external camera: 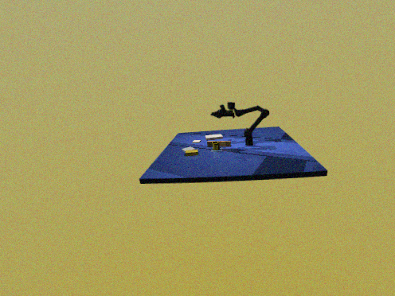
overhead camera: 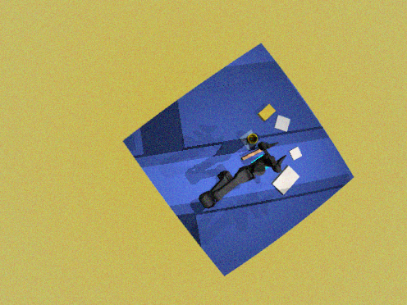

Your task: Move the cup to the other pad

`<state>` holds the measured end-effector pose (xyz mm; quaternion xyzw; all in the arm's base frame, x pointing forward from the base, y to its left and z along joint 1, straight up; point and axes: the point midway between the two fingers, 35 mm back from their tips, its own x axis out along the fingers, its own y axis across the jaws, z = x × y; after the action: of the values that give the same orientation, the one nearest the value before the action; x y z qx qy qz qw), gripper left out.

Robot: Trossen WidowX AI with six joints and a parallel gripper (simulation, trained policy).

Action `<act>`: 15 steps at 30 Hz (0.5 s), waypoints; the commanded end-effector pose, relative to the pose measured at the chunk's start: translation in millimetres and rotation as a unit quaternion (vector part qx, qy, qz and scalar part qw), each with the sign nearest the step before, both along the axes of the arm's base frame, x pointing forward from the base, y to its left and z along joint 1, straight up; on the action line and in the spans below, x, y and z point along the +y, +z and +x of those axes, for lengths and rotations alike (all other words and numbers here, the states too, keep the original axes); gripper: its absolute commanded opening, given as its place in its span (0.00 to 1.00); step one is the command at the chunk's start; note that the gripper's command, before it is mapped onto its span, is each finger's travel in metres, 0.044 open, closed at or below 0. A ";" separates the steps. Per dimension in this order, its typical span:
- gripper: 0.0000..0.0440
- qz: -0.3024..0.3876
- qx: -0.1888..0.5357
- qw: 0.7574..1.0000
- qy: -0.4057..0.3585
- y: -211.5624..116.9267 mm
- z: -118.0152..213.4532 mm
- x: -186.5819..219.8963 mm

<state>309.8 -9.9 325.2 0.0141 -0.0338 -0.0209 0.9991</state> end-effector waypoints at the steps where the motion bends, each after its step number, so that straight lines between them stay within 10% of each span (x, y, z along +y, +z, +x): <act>1: 0.85 0.000 0.000 1.000 0.003 1.3 0.2 1.2; 15: 0.15 0.022 0.042 0.998 0.028 5.7 6.9 14.3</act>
<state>314.5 1.0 330.3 0.0273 -0.0015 -0.0009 0.9996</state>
